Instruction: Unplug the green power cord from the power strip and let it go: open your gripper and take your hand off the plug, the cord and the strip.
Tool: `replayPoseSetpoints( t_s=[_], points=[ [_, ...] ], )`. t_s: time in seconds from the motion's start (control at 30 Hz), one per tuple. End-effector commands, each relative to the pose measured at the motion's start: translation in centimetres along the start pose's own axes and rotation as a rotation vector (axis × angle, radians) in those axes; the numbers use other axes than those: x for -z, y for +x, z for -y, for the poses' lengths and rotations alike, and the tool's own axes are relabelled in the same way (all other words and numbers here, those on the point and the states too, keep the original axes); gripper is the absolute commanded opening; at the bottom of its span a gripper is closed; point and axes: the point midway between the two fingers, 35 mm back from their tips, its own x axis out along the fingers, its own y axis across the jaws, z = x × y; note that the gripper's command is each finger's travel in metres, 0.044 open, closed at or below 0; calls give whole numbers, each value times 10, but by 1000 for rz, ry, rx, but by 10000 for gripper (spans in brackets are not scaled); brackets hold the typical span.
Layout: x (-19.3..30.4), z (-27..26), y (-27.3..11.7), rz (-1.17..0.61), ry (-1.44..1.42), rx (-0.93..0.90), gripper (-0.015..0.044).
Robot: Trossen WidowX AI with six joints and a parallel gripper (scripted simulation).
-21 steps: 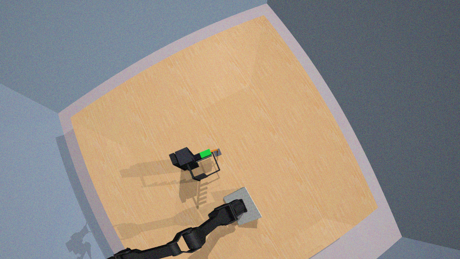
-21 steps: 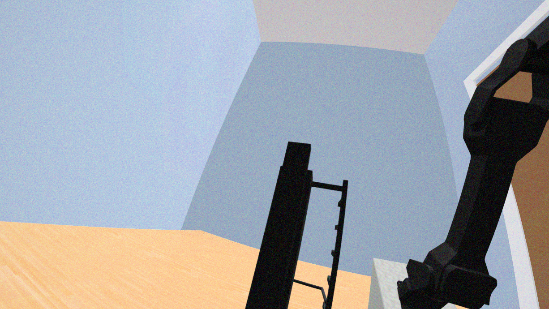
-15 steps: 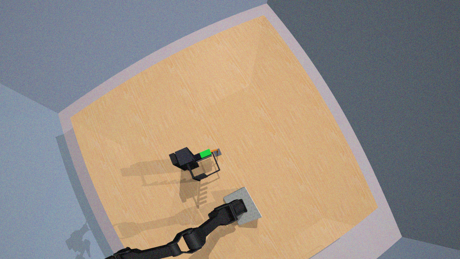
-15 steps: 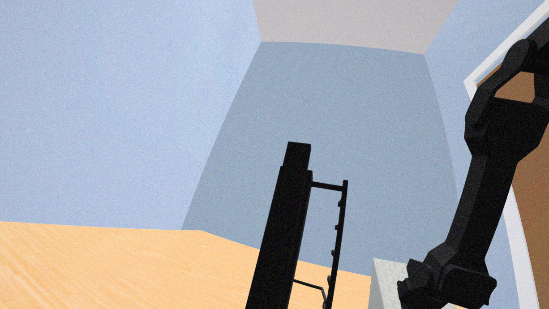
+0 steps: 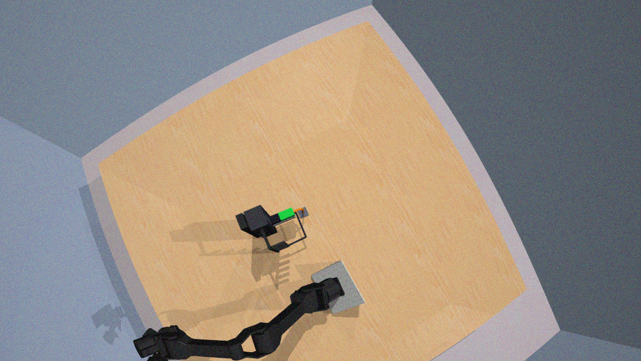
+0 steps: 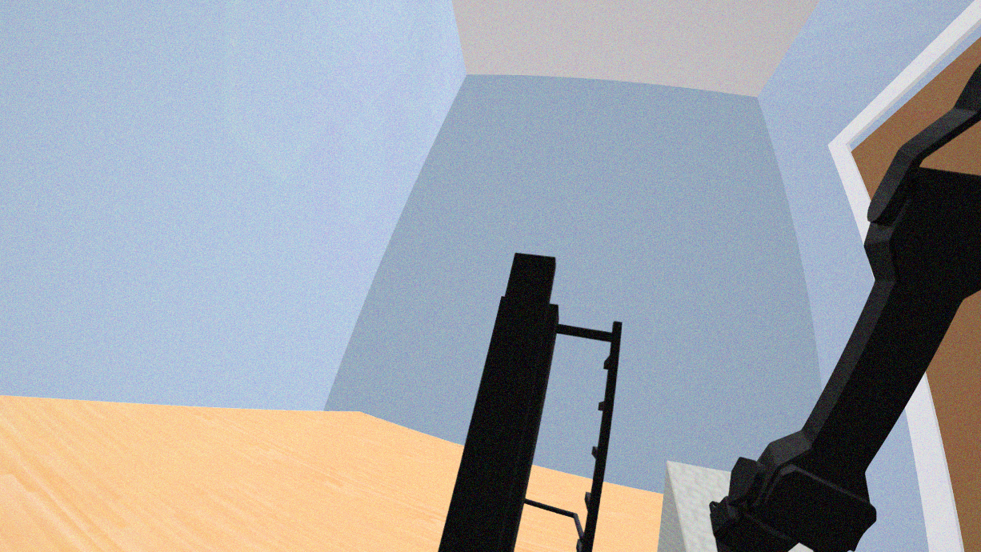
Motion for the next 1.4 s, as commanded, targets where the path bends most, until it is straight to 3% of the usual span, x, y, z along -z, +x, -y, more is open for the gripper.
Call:
replayPoseSetpoints(
  t_s=[0.0, 0.3, 0.63, 1.0, 1.37],
  points=[
    [-26, 36, 1, 69, 43, 84, 160],
    [-77, 108, -21, 231, 136, 252, 160],
    [-127, 195, -75, 424, 257, 441, 160],
    [-157, 294, -173, 653, 428, 654, 160],
    [-146, 376, -290, 867, 630, 835, 160]
  ],
)
